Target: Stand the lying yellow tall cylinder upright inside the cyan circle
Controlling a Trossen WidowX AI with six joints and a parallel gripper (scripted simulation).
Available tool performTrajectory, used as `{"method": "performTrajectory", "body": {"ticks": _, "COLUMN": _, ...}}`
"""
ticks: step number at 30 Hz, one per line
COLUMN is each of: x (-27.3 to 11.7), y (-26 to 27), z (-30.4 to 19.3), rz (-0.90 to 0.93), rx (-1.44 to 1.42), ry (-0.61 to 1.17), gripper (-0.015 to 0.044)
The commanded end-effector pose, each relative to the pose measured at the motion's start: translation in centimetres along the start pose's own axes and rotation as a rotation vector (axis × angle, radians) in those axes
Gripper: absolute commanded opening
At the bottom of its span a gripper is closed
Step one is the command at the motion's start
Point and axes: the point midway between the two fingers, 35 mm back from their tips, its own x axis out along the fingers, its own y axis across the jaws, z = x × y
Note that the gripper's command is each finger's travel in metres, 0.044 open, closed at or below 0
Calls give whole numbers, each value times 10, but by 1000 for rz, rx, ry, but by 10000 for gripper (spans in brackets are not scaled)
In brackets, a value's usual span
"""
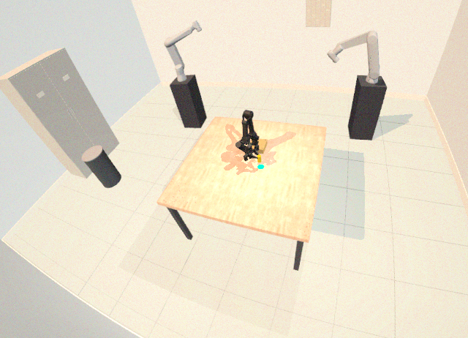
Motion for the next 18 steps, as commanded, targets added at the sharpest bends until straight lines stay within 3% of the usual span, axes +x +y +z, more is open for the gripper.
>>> {"method": "performTrajectory", "body": {"ticks": 1, "x": 1, "y": 2, "z": -7, "rz": 4, "rx": 6, "ry": -1, "gripper": 105}}
{"method": "performTrajectory", "body": {"ticks": 18, "x": 3, "y": 5, "z": -38, "rz": 4, "rx": 7, "ry": -1, "gripper": 105}}
